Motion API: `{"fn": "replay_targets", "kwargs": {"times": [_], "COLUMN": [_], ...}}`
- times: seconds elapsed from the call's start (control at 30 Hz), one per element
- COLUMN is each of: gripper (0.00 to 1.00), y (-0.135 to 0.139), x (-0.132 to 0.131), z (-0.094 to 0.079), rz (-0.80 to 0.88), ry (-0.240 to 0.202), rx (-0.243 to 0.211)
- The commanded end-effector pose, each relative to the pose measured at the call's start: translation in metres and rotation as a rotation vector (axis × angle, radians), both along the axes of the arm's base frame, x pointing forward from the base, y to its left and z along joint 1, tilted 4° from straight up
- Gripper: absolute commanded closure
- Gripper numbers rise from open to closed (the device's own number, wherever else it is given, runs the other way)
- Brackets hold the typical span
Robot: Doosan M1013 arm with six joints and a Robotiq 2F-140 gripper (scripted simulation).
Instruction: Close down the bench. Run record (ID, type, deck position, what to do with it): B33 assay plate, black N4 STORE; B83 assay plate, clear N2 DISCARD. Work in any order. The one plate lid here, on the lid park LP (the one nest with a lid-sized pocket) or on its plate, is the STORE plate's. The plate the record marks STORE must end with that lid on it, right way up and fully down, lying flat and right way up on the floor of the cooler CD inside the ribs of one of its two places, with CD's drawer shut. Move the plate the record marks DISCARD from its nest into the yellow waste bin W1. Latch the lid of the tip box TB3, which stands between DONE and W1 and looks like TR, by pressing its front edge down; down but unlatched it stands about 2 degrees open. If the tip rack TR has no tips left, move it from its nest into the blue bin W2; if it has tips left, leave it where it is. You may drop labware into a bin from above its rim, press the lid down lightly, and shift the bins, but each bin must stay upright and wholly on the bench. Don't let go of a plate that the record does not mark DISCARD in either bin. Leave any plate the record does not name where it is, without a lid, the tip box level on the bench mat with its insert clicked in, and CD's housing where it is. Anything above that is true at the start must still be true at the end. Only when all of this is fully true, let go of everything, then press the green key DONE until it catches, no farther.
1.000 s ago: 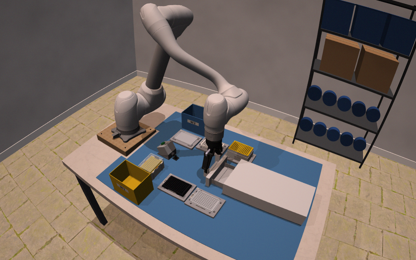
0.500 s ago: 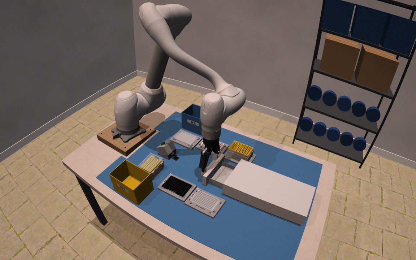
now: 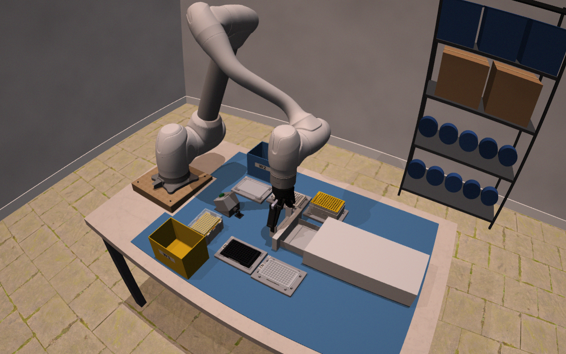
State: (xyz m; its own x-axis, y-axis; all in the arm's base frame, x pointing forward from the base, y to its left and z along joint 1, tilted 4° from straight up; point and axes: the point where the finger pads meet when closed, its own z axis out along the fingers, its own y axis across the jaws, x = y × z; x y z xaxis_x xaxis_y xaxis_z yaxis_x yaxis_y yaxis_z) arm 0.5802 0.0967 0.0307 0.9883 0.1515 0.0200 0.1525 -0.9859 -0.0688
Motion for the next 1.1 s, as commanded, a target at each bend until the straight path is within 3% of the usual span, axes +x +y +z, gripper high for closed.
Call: {"fn": "replay_targets", "kwargs": {"times": [0.0,1.07], "gripper": [1.00,1.00], "y": [-0.001,-0.006], "x": [-0.005,-0.038], "z": [0.000,-0.001], "rz": [0.000,0.000], "ry": [0.000,0.000], "rx": [0.000,0.000]}}
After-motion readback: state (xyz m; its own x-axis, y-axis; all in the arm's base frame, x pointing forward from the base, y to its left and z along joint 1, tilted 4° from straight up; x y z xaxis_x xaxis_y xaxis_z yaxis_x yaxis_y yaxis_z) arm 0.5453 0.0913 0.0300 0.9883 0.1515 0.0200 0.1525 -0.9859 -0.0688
